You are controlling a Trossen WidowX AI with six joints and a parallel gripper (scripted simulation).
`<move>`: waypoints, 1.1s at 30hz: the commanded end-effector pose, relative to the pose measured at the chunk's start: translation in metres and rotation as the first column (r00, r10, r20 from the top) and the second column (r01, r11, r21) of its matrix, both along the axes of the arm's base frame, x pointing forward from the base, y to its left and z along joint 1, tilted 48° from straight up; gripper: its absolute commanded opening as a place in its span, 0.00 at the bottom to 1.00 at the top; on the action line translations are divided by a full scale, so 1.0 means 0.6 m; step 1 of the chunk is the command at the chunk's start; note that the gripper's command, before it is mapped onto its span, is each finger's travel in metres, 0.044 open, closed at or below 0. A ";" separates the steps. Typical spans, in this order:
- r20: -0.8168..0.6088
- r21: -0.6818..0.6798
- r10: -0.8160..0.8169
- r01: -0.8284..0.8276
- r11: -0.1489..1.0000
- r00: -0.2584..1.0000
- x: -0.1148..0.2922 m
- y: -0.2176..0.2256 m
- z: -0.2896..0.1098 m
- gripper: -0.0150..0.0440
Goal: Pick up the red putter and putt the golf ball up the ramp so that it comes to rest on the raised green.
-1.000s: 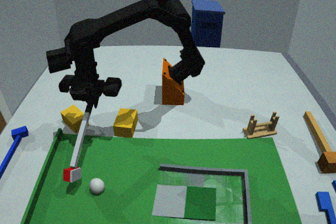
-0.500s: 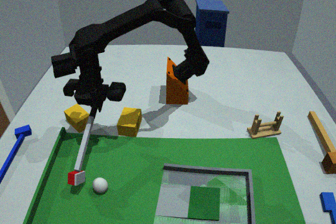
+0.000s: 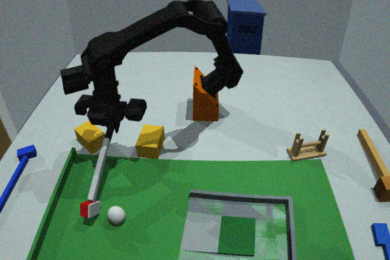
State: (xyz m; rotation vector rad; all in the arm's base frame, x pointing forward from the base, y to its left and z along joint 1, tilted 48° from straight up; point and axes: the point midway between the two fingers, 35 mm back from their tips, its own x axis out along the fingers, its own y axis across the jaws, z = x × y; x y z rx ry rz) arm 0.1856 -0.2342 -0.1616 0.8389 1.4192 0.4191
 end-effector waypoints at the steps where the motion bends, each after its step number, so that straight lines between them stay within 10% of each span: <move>1: 0.000 -0.001 0.000 0.000 1.000 1.000 0.000 -0.001 0.000 0.25; 21: 0.003 -0.001 -0.010 0.010 1.000 1.000 -0.006 -0.026 -0.032 0.25; 33: 0.004 0.009 -0.010 0.010 1.000 1.000 0.044 0.119 0.124 0.25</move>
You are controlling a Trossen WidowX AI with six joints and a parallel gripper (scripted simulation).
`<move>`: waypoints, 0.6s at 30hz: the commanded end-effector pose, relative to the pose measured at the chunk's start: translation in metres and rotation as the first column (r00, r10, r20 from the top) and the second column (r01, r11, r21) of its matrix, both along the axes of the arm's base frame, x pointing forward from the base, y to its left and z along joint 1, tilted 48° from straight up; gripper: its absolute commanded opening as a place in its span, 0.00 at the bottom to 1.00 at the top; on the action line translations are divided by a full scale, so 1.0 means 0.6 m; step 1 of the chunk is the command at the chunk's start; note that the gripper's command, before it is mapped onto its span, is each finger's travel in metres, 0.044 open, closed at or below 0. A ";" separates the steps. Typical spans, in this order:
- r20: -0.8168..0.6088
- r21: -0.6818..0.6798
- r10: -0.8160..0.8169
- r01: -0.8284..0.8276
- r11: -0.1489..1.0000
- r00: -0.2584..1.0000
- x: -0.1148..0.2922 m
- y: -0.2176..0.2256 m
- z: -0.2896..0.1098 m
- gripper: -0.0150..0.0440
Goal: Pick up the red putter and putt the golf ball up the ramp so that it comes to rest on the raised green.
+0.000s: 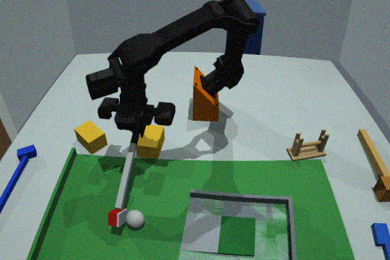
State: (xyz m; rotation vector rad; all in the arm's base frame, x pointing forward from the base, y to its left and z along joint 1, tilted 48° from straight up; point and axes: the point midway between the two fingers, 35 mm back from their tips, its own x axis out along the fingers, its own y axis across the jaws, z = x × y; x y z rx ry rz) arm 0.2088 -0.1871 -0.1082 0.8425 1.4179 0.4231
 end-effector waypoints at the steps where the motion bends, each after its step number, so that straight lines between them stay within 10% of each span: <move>1: 0.003 0.005 -0.010 0.010 1.000 1.000 0.005 0.043 0.037 0.25; 18: 0.002 0.003 -0.010 0.010 1.000 1.000 -0.011 -0.028 0.104 0.25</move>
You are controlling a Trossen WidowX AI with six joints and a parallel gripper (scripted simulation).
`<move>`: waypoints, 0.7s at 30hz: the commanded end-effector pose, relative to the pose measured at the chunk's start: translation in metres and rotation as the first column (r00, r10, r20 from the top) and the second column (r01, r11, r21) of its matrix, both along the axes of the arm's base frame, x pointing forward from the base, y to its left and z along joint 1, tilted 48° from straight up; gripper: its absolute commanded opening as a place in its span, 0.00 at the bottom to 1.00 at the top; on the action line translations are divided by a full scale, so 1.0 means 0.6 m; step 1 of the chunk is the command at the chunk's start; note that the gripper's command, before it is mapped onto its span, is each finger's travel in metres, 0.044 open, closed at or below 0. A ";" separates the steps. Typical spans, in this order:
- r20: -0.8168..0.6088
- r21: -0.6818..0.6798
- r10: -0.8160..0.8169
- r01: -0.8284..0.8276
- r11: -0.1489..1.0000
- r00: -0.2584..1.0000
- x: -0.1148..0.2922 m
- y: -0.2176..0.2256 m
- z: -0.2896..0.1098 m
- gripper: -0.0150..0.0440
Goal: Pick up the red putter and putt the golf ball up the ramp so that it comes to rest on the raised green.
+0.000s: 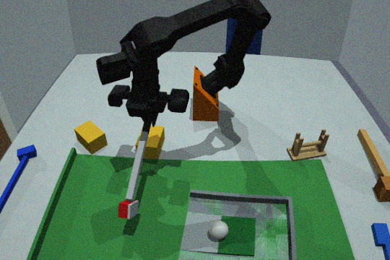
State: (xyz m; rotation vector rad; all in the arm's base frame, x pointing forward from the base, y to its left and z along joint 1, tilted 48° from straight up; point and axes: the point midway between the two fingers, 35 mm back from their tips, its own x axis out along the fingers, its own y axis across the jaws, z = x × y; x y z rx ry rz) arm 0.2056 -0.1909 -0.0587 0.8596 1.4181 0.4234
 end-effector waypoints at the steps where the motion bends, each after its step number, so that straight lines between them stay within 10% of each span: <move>1: 0.007 -0.009 -0.001 0.002 1.000 1.000 -0.006 -0.023 0.022 0.25; 21: 0.005 -0.007 -0.006 0.006 1.000 1.000 -0.003 -0.015 0.013 0.25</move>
